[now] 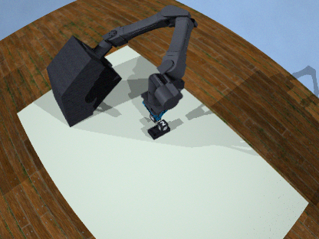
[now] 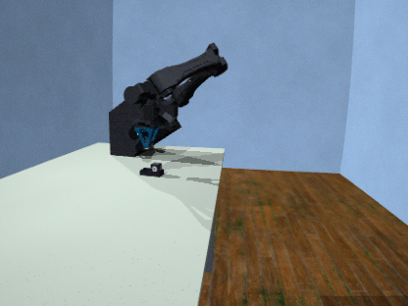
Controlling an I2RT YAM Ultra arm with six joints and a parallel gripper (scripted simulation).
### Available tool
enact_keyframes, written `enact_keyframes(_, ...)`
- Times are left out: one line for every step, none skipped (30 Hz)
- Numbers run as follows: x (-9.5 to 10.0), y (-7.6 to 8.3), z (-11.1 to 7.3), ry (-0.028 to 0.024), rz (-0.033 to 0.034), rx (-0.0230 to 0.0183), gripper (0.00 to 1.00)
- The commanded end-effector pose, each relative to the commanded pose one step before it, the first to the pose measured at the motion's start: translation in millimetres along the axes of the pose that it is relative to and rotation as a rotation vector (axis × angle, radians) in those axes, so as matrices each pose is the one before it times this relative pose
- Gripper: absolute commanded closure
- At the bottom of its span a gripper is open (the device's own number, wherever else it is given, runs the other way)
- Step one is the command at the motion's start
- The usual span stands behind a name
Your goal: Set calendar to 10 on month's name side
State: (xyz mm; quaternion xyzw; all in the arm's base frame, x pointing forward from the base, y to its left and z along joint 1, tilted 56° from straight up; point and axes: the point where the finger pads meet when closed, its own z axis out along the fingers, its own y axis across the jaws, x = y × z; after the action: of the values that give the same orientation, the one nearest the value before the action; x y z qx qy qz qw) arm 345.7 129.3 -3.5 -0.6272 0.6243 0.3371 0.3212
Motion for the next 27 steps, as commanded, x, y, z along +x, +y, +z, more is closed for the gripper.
enact_keyframes(-0.03, -7.28, 2.49, -0.0053, 0.00286, 0.02835, 0.73)
enact_keyframes(0.04, 0.0, 3.19, -0.00005, 0.00001, -0.00001, 0.73)
enact_keyframes(0.05, 0.0, 3.23, -0.00004, 0.00001, -0.00001, 0.73)
enact_keyframes(0.04, 0.01, 3.22, -0.00006, 0.00001, -0.00001, 0.73)
enact_keyframes(0.0, 0.0, 0.0, 0.0, 0.0, 0.0, 0.73)
enact_keyframes(0.0, 0.0, 0.0, 0.0, 0.0, 0.0, 0.73)
enact_keyframes(0.04, 0.0, 3.18, -0.00005, 0.00001, -0.00001, 0.73)
enact_keyframes(0.05, 0.0, 3.11, -0.00003, 0.00001, -0.00001, 0.73)
enact_keyframes(0.04, 0.01, 2.99, -0.00006, 0.00001, -0.00001, 0.73)
enact_keyframes(0.04, 0.0, 2.84, -0.00003, 0.00001, -0.00001, 0.73)
enact_keyframes(0.04, 0.0, 2.66, -0.00004, 0.00001, -0.00001, 0.73)
enact_keyframes(0.03, 0.0, 2.45, -0.00004, 0.00001, -0.00001, 0.73)
enact_keyframes(0.03, 0.0, 2.22, -0.00003, 0.00001, -0.00001, 0.73)
enact_keyframes(0.03, 0.0, 1.96, -0.00002, 0.00001, -0.00001, 0.73)
enact_keyframes(0.02, 0.01, 1.69, -0.00004, 0.00001, -0.00001, 0.73)
enact_keyframes(0.03, -0.01, 1.42, 0.0, 0.00001, -0.00001, 0.73)
enact_keyframes(0.02, 0.0, 1.14, -0.00001, 0.00001, 0.0, 0.73)
enact_keyframes(0.01, 0.0, 0.88, -0.00002, 0.00001, 0.0, 0.73)
enact_keyframes(0.01, 0.0, 0.63, -0.00002, 0.0, 0.0, 0.73)
enact_keyframes(0.0, 0.0, 0.4, -0.00001, 0.0, 0.0, 0.73)
enact_keyframes(0.0, 0.0, 0.22, -0.00001, 0.0, 0.0, 0.73)
enact_keyframes(0.0, 0.0, 0.0, 0.0, 0.0, 0.0, 0.73)
enact_keyframes(0.0, 0.0, 0.0, 0.0, 0.0, 0.0, 0.73)
enact_keyframes(0.0, 0.0, 0.09, 0.0, 0.0, 0.0, 0.73)
enact_keyframes(0.0, 0.0, 0.01, 0.0, 0.0, 0.0, 0.73)
enact_keyframes(0.0, 0.0, 0.0, 0.0, 0.0, 0.0, 0.73)
enact_keyframes(0.0, 0.0, 0.0, 0.0, 0.0, 0.0, 0.73)
